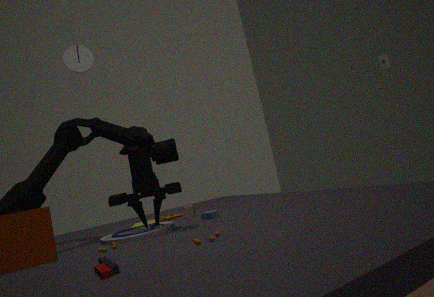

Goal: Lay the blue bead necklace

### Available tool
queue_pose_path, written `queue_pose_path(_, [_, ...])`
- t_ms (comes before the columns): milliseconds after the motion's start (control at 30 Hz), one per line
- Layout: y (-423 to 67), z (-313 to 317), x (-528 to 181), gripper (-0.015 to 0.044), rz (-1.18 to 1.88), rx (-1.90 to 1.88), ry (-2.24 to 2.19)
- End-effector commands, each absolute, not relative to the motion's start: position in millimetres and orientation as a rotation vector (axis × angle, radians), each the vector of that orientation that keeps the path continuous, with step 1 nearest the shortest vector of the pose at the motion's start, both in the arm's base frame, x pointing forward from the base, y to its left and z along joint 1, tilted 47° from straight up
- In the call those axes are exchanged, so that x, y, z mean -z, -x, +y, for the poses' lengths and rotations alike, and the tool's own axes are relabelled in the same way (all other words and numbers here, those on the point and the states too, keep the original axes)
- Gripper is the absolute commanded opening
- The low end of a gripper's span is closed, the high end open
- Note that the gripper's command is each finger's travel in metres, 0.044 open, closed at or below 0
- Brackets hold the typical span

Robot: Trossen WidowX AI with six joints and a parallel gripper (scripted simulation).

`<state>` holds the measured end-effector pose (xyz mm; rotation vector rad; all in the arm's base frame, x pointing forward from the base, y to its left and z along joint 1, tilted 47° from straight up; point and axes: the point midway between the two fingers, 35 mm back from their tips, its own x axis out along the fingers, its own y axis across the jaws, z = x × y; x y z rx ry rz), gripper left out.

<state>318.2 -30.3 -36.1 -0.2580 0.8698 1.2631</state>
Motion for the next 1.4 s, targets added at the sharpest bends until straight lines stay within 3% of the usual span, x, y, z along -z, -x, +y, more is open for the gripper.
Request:
queue_pose_path(0, [-317.5, -26.7, 39.7, 0.0120, 0.870, -1.262, 0.250])
queue_pose_path(67, [-317.5, -26.7, 39.7, 0.0120, 0.870, -1.262, 0.250])
queue_pose_path(233, [-317.8, -28.4, 37.8, 0.0000, 0.870, -1.264, 0.256])
queue_pose_path(1367, [-320.8, -34.7, 35.8, 0.0000, 0.871, -1.262, 0.250])
